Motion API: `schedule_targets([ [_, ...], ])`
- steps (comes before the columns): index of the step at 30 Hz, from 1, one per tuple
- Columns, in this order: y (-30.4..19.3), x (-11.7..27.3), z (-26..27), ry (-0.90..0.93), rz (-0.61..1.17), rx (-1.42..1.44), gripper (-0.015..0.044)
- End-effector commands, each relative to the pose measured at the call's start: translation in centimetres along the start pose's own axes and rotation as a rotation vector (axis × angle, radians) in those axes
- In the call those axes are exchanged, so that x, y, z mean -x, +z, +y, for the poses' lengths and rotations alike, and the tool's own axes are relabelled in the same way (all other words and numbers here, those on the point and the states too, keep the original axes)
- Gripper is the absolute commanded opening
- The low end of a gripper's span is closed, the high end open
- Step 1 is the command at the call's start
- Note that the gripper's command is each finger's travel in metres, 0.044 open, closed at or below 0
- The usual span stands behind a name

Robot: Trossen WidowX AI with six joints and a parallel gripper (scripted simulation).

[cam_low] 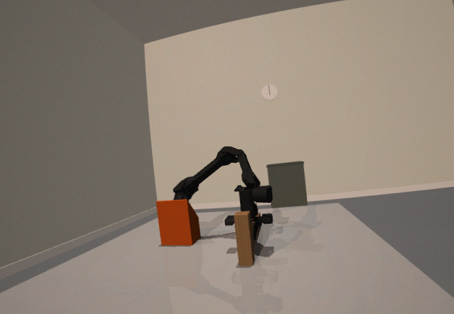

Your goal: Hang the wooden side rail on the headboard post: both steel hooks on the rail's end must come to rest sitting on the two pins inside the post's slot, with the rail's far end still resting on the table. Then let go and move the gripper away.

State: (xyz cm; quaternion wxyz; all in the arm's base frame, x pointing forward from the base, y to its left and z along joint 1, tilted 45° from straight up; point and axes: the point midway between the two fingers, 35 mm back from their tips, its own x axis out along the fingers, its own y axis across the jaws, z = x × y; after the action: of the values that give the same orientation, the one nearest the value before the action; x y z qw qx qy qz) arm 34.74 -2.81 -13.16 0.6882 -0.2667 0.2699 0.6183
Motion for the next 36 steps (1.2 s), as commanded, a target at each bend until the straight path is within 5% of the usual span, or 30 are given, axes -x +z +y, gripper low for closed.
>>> schedule_targets([
  [1,-0.29,0.18,-0.14,-0.007,0.007,-0.004,0.0000],
  [36,-0.28,-0.41,-0.14,-0.007,0.007,-0.004,0.0000],
])
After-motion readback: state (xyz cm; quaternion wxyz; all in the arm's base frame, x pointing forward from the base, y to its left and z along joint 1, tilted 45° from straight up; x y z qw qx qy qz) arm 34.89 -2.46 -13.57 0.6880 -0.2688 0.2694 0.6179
